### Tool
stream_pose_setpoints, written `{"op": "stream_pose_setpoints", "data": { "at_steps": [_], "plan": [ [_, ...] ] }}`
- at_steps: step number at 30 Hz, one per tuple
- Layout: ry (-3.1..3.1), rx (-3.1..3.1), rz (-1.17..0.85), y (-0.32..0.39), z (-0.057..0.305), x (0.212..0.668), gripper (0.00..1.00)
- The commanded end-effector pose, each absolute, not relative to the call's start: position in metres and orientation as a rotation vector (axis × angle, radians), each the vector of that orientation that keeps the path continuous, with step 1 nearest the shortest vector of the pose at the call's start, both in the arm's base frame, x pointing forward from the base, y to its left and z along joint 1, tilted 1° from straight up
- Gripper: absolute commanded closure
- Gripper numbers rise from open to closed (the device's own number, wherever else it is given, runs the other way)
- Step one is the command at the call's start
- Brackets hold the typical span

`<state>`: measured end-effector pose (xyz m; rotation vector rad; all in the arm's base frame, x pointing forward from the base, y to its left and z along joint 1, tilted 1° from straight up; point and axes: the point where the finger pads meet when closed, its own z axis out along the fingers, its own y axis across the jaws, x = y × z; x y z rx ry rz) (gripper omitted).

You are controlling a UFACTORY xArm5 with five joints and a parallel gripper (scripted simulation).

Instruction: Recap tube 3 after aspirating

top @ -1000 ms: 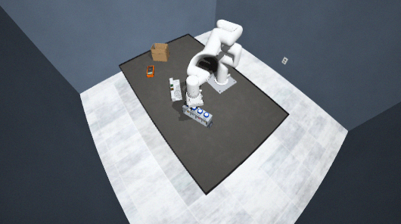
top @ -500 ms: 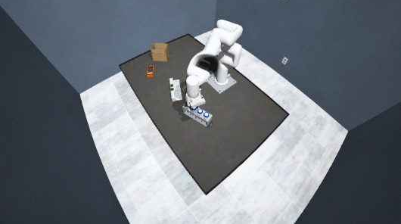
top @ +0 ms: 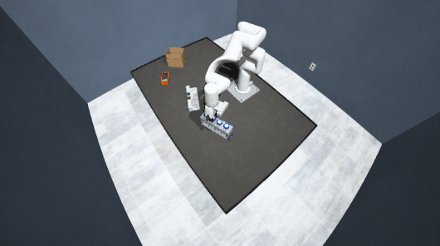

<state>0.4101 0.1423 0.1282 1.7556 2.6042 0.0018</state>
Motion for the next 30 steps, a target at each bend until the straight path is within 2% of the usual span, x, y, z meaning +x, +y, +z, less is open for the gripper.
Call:
{"op": "stream_pose_setpoints", "data": {
  "at_steps": [1,11,18,19,30],
  "plan": [
    [2.795,1.402,-0.006,0.1427,0.1298,0.4113,1.00],
    [3.047,0.711,-0.012,0.1427,0.1300,0.4113,1.00],
    [3.047,0.711,-0.012,0.1427,0.1300,0.4113,1.00],
    [3.047,0.711,-0.012,0.1427,0.1300,0.4113,0.54],
    [3.047,0.711,-0.012,0.1427,0.1300,0.4113,0.54]
  ]
}}
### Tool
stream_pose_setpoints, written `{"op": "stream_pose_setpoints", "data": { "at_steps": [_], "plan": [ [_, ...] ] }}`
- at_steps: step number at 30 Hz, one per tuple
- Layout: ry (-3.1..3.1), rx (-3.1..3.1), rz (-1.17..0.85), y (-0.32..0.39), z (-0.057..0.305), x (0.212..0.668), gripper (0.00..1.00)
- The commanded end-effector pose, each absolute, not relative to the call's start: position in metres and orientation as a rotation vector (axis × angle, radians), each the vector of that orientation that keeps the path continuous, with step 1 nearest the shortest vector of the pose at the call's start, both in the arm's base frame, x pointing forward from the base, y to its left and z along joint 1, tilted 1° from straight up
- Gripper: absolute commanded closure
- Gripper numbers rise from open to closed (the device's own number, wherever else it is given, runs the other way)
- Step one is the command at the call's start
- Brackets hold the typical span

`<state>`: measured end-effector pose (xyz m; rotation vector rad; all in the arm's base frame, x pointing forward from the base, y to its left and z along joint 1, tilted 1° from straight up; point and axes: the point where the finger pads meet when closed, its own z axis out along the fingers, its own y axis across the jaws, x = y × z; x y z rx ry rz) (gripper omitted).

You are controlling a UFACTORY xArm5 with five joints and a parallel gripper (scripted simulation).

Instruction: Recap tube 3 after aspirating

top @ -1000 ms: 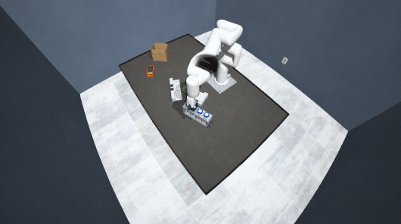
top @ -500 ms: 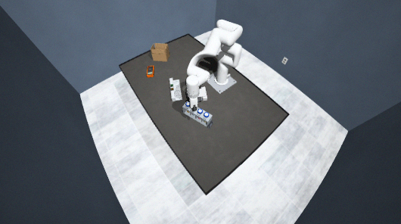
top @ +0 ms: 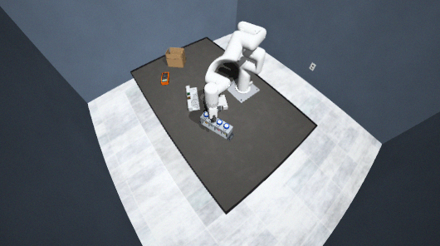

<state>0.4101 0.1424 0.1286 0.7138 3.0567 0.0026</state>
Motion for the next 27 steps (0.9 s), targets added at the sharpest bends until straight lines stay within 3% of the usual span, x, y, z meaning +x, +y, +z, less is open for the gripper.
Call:
{"op": "stream_pose_setpoints", "data": {
  "at_steps": [1,5,27],
  "plan": [
    [3.047,0.711,-0.012,0.1427,0.1300,0.4113,0.54],
    [2.906,1.157,-0.007,0.1427,0.1299,0.4113,0.54],
    [2.039,2.371,0.004,0.1427,0.1299,0.4113,0.54]
  ]
}}
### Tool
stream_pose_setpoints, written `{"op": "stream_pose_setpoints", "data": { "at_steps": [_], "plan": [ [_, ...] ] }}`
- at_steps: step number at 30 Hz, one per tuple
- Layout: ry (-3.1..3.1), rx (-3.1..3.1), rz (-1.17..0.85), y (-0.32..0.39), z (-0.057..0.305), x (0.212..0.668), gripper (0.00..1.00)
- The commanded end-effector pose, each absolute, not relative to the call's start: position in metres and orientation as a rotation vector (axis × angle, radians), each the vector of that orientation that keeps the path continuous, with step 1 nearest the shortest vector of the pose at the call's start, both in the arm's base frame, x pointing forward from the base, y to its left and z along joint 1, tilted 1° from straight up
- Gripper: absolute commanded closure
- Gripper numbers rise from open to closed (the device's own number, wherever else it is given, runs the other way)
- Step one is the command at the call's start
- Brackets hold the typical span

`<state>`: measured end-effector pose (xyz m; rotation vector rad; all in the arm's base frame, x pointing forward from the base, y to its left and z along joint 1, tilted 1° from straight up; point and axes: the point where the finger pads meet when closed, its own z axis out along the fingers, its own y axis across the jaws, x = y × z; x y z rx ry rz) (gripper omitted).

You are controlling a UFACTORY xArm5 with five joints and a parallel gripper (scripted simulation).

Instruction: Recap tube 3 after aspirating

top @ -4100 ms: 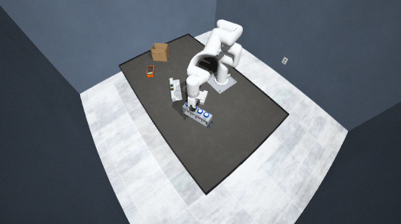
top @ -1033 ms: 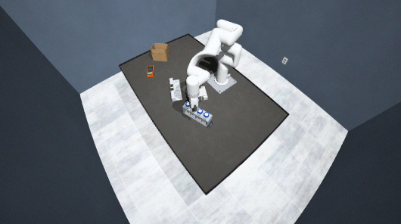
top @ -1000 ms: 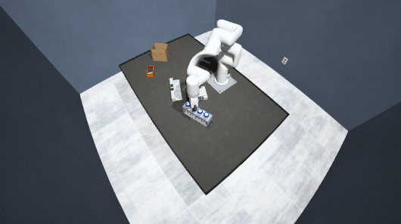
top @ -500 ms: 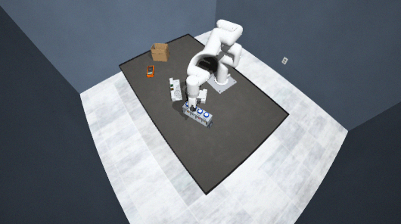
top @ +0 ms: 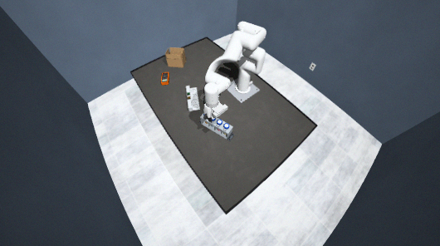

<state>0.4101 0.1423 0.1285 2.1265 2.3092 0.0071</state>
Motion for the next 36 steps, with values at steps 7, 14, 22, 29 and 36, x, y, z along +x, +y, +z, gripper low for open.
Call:
{"op": "stream_pose_setpoints", "data": {
  "at_steps": [7,14,22,29,36],
  "plan": [
    [1.690,2.632,0.007,0.1427,0.1299,0.4113,0.54],
    [1.651,2.656,0.006,0.1427,0.1299,0.4113,0.54],
    [1.651,2.656,0.006,0.1427,0.1299,0.4113,1.00],
    [1.651,2.656,0.006,0.1427,0.1299,0.4113,1.00],
    [2.087,2.328,0.002,0.1427,0.1300,0.4113,1.00]
  ]
}}
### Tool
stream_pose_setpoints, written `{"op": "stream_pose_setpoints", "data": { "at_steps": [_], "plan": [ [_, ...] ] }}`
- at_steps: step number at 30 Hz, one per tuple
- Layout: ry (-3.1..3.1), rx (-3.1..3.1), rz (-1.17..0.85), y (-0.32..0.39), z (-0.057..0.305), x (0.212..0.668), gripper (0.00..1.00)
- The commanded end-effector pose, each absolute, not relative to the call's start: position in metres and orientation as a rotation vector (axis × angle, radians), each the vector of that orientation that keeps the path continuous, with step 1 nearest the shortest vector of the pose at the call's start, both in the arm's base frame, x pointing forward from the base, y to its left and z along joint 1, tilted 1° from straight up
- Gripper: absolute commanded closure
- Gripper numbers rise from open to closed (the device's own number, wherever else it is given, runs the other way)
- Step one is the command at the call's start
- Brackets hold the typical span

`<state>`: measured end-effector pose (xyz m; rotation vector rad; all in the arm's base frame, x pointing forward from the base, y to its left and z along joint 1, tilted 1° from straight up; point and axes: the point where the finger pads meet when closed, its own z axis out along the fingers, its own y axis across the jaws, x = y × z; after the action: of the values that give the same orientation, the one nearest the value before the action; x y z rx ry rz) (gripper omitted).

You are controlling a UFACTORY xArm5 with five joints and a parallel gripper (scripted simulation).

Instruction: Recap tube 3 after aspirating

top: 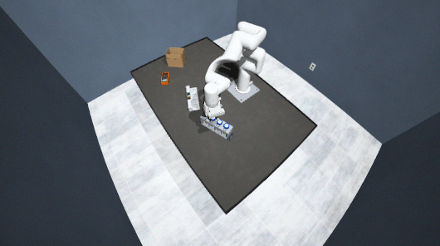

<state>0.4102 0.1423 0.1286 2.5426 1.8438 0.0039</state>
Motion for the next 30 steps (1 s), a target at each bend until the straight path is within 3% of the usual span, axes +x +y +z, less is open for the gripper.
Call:
{"op": "stream_pose_setpoints", "data": {
  "at_steps": [1,30],
  "plan": [
    [2.145,2.275,0.002,0.1427,0.1300,0.4113,1.00],
    [3.047,0.711,-0.012,0.1427,0.1303,0.4113,1.00]
  ]
}}
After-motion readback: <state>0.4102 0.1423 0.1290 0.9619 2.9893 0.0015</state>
